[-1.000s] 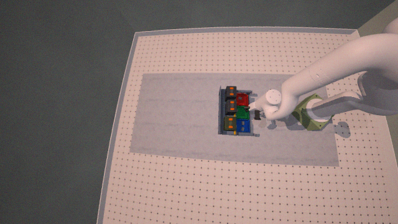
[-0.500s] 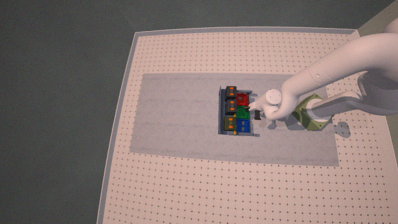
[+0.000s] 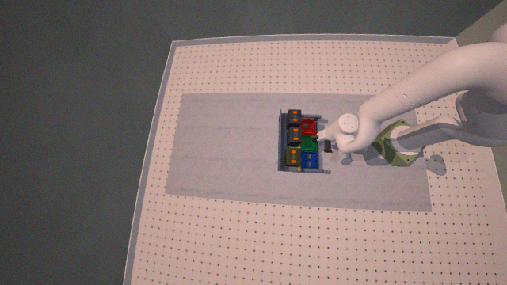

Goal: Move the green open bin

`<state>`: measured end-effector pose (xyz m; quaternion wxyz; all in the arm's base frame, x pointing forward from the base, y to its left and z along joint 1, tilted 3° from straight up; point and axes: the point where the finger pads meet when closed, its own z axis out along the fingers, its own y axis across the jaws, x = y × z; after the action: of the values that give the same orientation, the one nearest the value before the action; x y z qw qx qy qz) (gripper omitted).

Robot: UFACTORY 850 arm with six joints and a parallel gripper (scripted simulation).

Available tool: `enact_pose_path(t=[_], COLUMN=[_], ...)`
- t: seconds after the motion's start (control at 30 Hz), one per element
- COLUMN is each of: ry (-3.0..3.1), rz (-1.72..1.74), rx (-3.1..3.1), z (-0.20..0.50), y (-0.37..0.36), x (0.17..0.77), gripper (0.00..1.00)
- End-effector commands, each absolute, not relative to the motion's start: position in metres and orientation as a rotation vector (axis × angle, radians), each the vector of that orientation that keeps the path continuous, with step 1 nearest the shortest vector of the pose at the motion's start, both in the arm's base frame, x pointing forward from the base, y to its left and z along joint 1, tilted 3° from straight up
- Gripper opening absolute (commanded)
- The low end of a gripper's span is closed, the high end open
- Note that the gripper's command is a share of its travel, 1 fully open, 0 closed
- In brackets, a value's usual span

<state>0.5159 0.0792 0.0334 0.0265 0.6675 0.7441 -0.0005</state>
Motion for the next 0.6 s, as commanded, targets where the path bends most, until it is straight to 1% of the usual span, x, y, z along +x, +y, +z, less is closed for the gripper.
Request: enact_pose_path(t=[0.0,0.1,0.27,0.57], ry=[2.298,2.298,2.298,2.298], rz=[0.001,0.001,0.001,0.001], rx=[2.062,2.062,2.062,2.062], z=[0.034,0.034,0.004,0.004], y=[0.079,0.079,0.078,0.078], x=[0.517,0.517,0.518,0.518], gripper=[1.0,1.0,1.0,1.0])
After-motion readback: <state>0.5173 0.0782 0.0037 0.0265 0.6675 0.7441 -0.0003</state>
